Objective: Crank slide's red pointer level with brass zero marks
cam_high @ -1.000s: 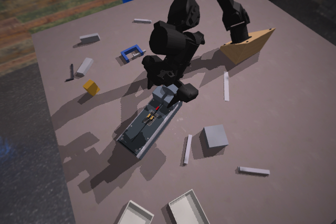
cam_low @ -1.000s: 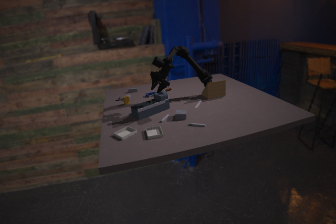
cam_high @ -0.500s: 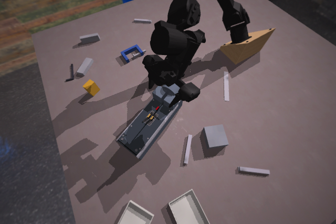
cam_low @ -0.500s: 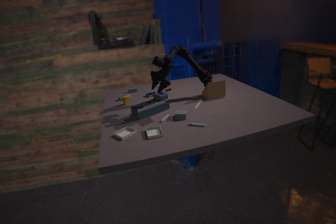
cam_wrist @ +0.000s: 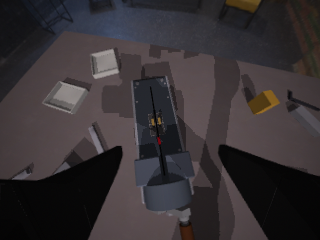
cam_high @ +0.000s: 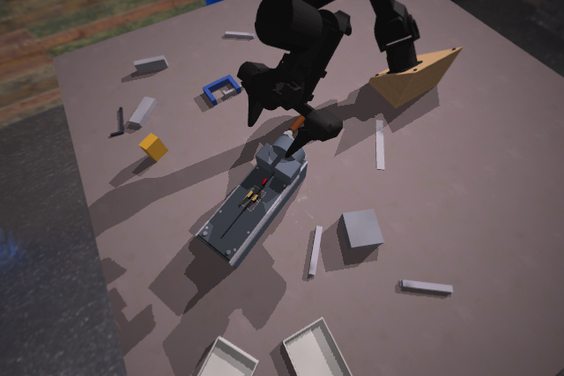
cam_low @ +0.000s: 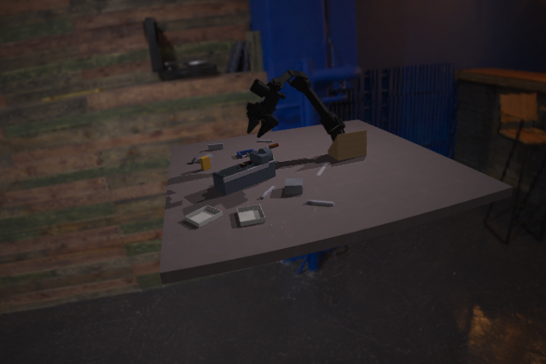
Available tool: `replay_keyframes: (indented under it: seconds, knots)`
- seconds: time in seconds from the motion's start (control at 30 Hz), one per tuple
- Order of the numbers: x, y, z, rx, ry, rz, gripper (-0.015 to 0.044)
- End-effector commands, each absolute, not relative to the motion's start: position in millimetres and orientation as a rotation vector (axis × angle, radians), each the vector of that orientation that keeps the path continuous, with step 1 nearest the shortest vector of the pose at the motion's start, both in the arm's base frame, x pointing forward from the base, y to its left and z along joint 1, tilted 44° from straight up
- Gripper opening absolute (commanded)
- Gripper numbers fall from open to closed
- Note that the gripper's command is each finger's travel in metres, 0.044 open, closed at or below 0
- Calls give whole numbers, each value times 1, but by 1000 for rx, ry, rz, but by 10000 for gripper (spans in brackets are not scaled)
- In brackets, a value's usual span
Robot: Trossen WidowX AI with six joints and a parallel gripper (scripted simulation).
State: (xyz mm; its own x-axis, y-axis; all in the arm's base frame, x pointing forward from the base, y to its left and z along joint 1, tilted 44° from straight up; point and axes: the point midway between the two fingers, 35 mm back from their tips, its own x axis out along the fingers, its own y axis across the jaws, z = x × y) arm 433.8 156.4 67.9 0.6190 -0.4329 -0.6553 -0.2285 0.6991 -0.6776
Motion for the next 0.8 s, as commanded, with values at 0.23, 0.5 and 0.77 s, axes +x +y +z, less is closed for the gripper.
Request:
replay_keyframes:
  seconds: [0.23, 0.5, 0.77]
  knots:
    - [390, 138, 89, -843, 900, -32, 440]
    - [358, 124, 96, -864, 875, 39, 440]
    - [348, 118, 95, -870, 866, 60, 440]
